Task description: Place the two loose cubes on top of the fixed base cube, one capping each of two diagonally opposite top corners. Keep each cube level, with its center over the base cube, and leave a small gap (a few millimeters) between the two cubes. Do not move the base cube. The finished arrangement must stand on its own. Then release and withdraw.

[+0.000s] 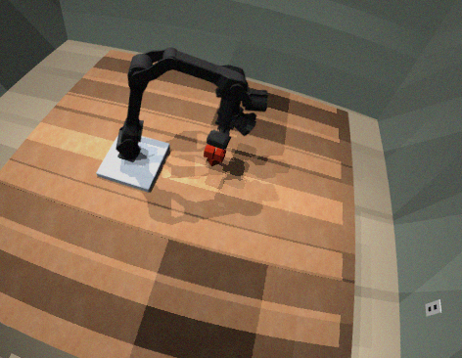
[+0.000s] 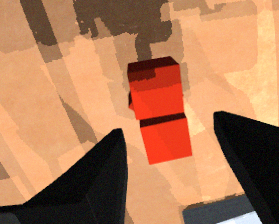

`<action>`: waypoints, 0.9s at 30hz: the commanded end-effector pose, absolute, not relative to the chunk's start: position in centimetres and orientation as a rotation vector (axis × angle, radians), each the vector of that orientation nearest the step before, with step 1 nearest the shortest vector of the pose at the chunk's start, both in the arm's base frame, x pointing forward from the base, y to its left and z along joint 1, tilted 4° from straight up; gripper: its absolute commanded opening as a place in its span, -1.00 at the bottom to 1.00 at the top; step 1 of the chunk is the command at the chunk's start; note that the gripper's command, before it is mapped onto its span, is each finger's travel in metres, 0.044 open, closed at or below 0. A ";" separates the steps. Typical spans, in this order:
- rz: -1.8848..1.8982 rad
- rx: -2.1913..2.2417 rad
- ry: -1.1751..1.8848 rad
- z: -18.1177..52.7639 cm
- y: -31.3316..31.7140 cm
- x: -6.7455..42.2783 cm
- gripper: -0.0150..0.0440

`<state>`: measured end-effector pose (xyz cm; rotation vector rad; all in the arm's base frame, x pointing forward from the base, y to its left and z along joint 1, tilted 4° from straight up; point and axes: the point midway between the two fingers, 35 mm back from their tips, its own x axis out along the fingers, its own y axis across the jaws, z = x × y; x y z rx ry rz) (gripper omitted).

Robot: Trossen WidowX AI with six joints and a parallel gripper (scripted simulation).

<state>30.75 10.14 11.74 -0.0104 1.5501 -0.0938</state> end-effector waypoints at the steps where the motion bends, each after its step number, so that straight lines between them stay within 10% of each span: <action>1: -0.098 -0.005 1.549 12.0 10.2 30.7 0.20; 9: -0.094 -0.010 1.550 12.8 10.2 30.7 0.86; 27: -0.085 -0.005 1.558 12.3 21.7 23.6 0.86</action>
